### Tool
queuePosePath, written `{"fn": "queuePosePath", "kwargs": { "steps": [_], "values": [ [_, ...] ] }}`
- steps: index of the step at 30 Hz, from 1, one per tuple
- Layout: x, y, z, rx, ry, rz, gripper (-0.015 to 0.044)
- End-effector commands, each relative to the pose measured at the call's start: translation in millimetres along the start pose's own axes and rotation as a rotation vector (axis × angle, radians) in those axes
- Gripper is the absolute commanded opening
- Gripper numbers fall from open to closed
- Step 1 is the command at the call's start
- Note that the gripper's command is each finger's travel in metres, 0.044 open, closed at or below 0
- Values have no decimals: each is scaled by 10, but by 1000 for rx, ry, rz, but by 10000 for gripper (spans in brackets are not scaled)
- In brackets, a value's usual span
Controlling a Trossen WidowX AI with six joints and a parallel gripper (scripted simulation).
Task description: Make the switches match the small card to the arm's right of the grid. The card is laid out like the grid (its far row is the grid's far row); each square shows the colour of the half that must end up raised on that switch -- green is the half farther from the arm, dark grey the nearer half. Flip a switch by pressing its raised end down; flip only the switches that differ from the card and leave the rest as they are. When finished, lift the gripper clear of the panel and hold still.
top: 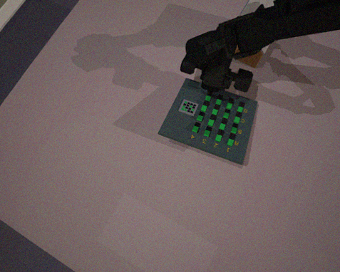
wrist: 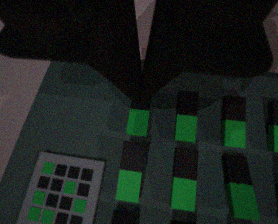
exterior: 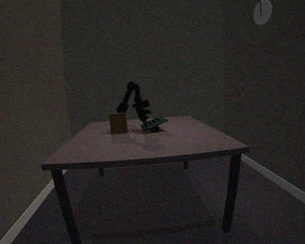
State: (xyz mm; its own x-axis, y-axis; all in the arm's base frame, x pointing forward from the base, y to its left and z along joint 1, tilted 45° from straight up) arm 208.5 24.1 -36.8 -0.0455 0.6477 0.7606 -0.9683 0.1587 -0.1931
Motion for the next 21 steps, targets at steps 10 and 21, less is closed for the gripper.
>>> {"fn": "queuePosePath", "kwargs": {
  "steps": [10,21],
  "values": [
    [-35,-41,355,14,15,-4,0],
    [16,-57,646,25,7,-4,0]
  ]
}}
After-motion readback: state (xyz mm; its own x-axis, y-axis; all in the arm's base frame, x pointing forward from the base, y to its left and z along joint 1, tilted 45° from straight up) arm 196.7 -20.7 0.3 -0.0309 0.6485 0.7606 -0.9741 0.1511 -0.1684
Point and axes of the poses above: the point midway between the two fingers, 35 mm back from their tips, its own z axis back along the fingers, its own x axis across the jaws, y = z × x, the point moved 3 cm from there along z, back along the fingers, and after that the axes turned 14 degrees about -z, right-handed, at the moved point
